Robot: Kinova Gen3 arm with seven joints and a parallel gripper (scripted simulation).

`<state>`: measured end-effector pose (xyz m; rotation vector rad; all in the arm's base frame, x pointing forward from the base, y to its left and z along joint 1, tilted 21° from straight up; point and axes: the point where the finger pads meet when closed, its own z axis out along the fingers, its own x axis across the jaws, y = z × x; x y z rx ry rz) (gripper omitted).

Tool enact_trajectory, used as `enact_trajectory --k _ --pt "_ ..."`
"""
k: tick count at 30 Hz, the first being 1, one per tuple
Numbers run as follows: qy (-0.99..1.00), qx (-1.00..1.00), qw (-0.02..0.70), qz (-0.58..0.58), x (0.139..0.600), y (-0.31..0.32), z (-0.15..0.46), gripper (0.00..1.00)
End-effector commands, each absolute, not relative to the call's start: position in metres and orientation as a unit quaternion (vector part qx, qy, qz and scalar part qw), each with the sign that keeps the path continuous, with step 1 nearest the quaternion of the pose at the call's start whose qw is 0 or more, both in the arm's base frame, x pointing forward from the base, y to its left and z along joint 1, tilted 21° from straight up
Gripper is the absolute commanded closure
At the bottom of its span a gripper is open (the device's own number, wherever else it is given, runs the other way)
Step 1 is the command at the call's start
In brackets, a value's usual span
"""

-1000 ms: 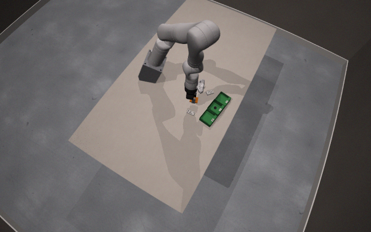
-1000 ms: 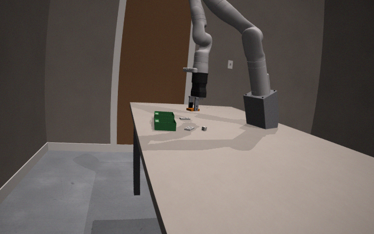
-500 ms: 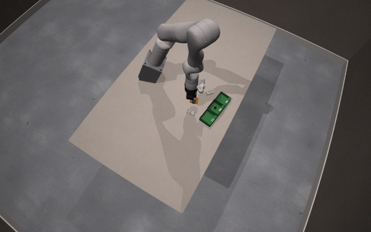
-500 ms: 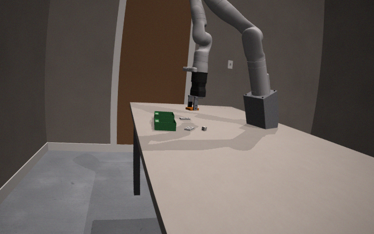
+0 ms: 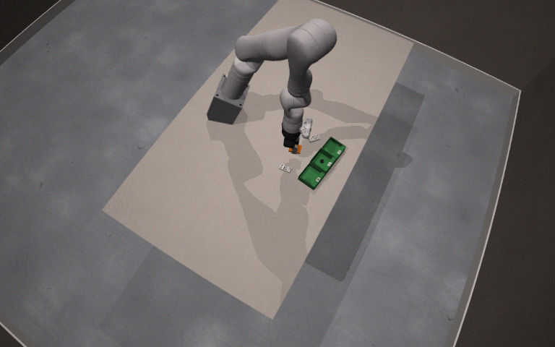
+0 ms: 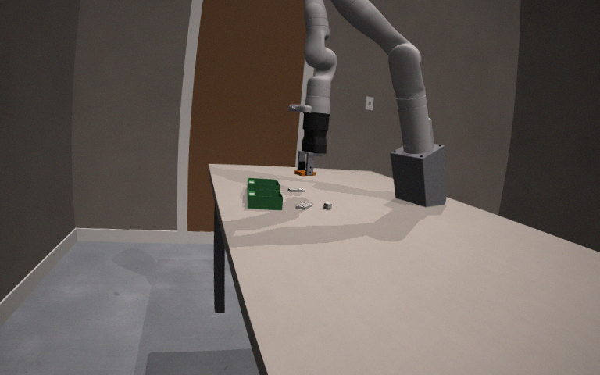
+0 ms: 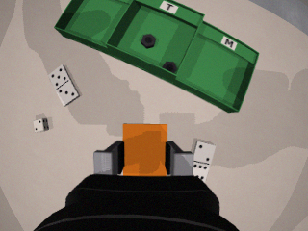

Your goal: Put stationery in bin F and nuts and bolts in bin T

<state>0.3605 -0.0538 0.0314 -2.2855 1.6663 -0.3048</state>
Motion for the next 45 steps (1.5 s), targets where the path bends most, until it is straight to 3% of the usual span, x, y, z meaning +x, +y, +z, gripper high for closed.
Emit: enact_trajectory --k 1,19,35,45 --pt "0.562 -0.806 0.147 -0.113 0.379 -0.036 0.042 0.30" --pt "0.562 -0.806 0.147 -0.114 0.423 0.005 0.063 0.30" --pt "0.737 -0.650 0.170 -0.075 0.480 0.060 0.091 0.30" --pt "0.737 -0.650 0.170 -0.075 0.480 0.074 0.092 0.30"
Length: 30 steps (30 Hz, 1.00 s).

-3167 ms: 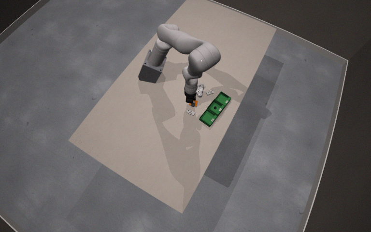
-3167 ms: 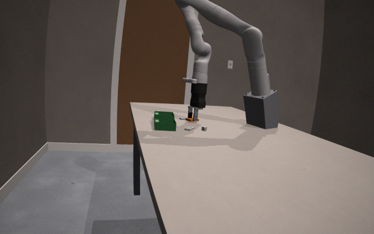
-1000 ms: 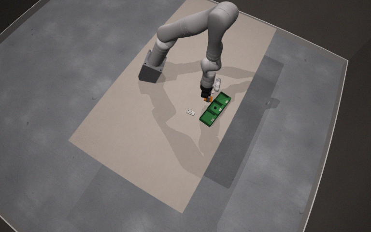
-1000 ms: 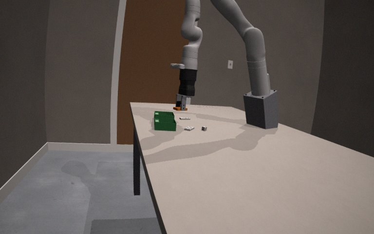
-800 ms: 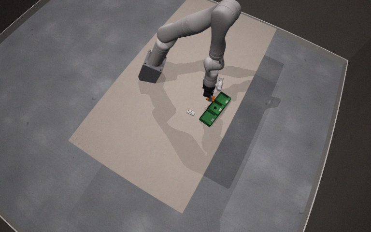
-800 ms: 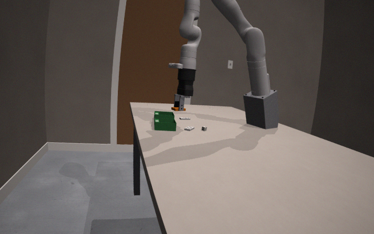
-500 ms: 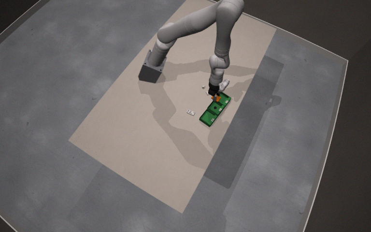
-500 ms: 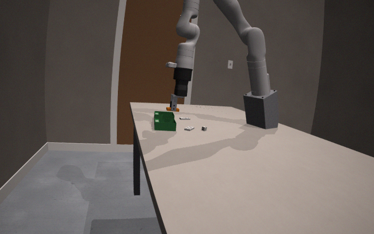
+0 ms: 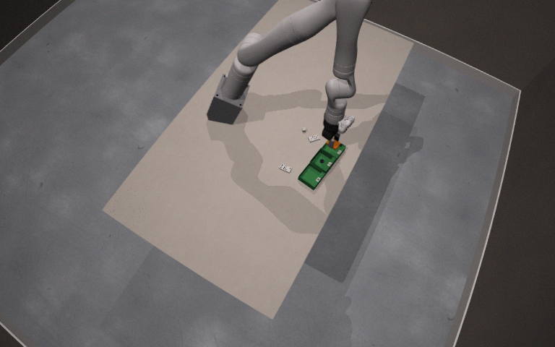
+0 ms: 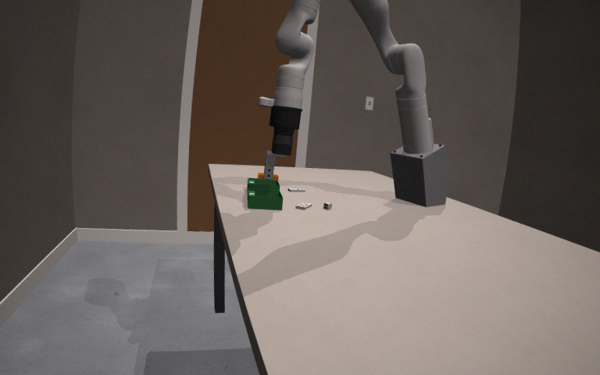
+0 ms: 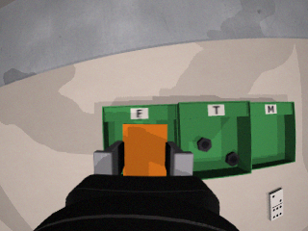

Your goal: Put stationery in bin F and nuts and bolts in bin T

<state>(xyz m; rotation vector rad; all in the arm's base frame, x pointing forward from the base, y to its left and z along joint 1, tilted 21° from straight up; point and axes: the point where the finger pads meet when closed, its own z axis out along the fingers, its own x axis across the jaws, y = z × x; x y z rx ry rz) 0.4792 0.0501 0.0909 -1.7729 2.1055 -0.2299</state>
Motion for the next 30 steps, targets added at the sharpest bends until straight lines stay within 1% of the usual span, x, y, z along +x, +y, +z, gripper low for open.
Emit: enact_trajectory --k 1,14,30 --pt "0.737 -0.650 0.170 -0.075 0.480 0.074 0.092 0.30" --pt "0.737 -0.650 0.170 -0.075 0.478 0.073 0.092 0.30" --pt "0.737 -0.650 0.170 -0.075 0.479 0.056 0.090 0.30"
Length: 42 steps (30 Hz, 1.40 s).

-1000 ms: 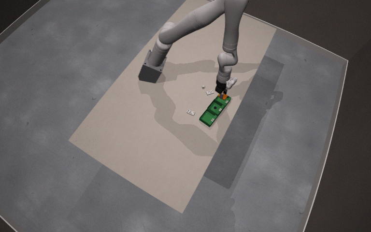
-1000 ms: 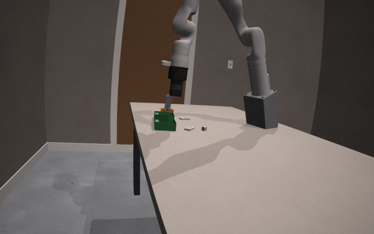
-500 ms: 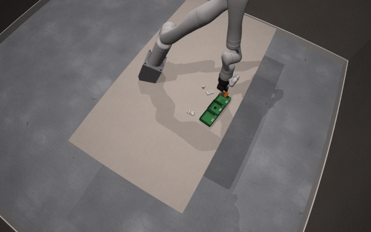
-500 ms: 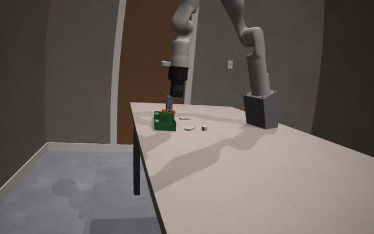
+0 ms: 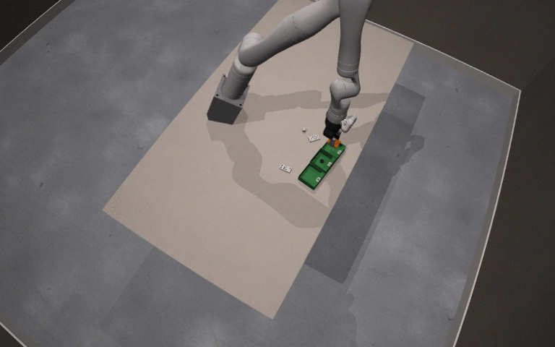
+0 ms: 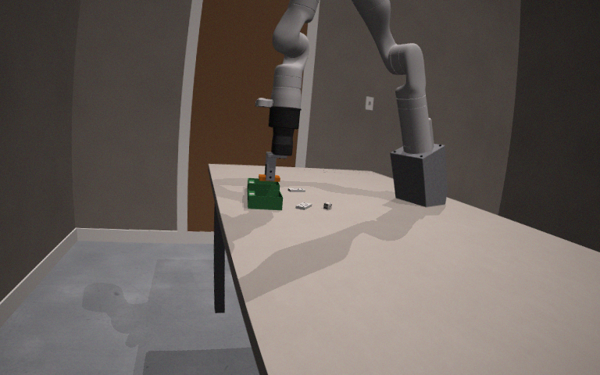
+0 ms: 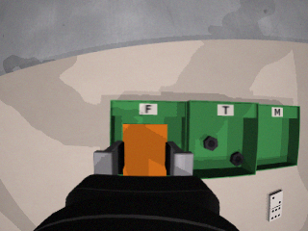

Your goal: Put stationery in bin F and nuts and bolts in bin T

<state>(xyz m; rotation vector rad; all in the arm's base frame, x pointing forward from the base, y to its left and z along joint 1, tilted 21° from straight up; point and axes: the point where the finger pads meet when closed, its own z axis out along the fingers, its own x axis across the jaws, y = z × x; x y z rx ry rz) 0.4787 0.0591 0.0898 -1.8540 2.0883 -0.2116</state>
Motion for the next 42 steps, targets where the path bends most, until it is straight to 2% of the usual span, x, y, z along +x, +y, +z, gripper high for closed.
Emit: enact_trajectory --k 1,18,42 --pt "0.737 -0.650 0.170 -0.075 0.479 0.056 0.090 0.30" --pt "0.737 -0.650 0.170 -0.075 0.481 0.057 0.085 0.30" --pt "0.737 -0.650 0.170 -0.075 0.497 0.062 0.044 0.30"
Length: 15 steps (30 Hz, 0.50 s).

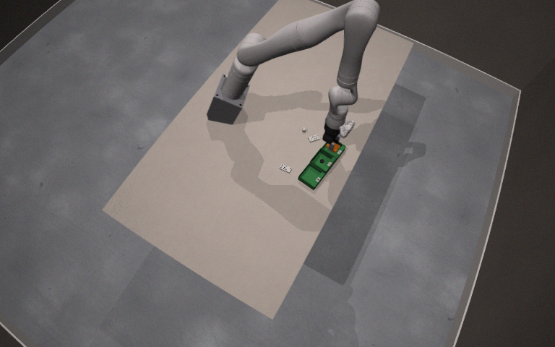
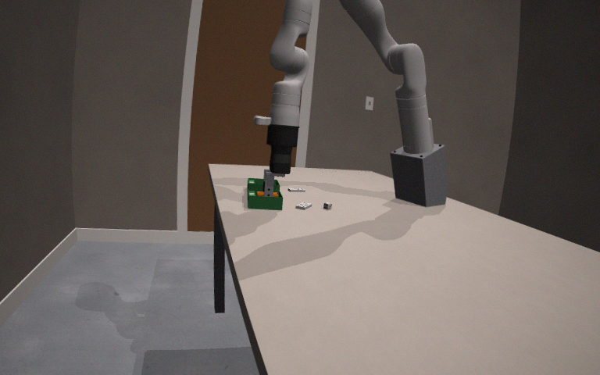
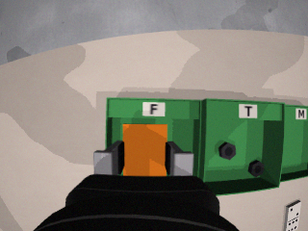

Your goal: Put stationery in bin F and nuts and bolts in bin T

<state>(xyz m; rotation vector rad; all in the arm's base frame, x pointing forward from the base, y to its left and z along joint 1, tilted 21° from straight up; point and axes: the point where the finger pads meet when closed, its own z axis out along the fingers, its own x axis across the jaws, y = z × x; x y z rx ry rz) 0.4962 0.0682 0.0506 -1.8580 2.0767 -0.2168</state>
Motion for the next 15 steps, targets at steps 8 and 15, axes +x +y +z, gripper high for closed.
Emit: enact_trajectory --k 8,15 --pt "0.737 -0.650 0.170 -0.075 0.4961 0.0573 0.0416 0.30" --pt "0.737 -0.650 0.170 -0.075 0.4964 0.0585 0.0418 0.30"
